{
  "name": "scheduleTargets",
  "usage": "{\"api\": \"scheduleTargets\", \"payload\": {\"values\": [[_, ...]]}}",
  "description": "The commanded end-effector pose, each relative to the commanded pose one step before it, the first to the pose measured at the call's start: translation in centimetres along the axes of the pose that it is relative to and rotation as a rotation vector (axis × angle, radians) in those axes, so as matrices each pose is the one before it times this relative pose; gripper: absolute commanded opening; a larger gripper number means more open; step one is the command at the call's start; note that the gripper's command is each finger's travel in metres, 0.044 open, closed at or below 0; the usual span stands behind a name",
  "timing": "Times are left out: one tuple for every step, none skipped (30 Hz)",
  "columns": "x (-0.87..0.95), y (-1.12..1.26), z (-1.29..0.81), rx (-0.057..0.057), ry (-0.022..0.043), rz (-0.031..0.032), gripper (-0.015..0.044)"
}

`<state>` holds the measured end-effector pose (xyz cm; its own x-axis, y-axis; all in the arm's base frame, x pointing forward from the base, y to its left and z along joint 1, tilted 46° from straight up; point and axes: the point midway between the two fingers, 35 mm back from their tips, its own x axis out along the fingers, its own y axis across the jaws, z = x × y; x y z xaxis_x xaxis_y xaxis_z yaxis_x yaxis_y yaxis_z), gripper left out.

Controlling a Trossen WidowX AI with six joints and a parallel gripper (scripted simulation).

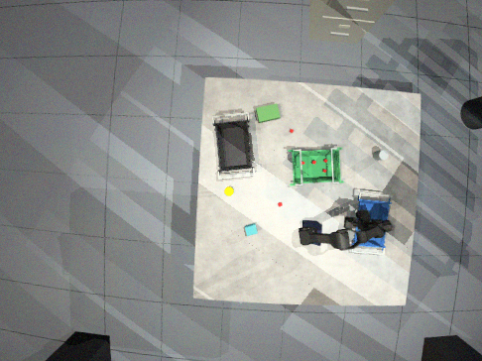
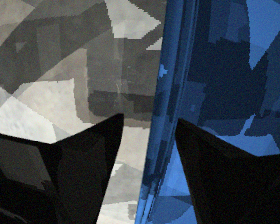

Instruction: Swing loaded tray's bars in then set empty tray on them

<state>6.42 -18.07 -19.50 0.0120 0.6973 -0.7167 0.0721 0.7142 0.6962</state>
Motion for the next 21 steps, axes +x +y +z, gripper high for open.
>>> {"api": "scheduleTargets", "payload": {"values": [[0.066, 0.13, 0.027, 0.0066, -0.00218, 0.00594, 0.0161], [0.0, 0.0, 0.0, 0.0, 0.0, 0.0, 0.0155], [0.0, 0.0, 0.0, 0.0, 0.0, 0.0, 0.0148], [0.0, 0.0, 0.0, 0.0, 0.0, 0.0, 0.0141], [0.0, 0.0, 0.0, 0.0, 0.0, 0.0, 0.0135], [0.0, 0.0, 0.0, 0.0, 0.0, 0.0, 0.0128], [0.0, 0.0, 0.0, 0.0, 0.0, 0.0, 0.0121], [0.0, 0.0, 0.0, 0.0, 0.0, 0.0, 0.0115], [0.0, 0.0, 0.0, 0.0, 0.0, 0.0, 0.0108], [0.0, 0.0, 0.0, 0.0, 0.0, 0.0, 0.0101], [0.0, 0.0, 0.0, 0.0, 0.0, 0.0, 0.0095], [0.0, 0.0, 0.0, 0.0, 0.0, 0.0, 0.0088], [0.0, 0.0, 0.0, 0.0, 0.0, 0.0, 0.0081], [0.0, 0.0, 0.0, 0.0, 0.0, 0.0, 0.0075], [0.0, 0.0, 0.0, 0.0, 0.0, 0.0, 0.0068], [0.0, 0.0, 0.0, 0.0, 0.0, 0.0, 0.0061], [0.0, 0.0, 0.0, 0.0, 0.0, 0.0, 0.0055], [0.0, 0.0, 0.0, 0.0, 0.0, 0.0, 0.0048], [0.0, 0.0, 0.0, 0.0, 0.0, 0.0, 0.0041], [0.0, 0.0, 0.0, 0.0, 0.0, 0.0, 0.0035], [0.0, 0.0, 0.0, 0.0, 0.0, 0.0, 0.0028]]}}
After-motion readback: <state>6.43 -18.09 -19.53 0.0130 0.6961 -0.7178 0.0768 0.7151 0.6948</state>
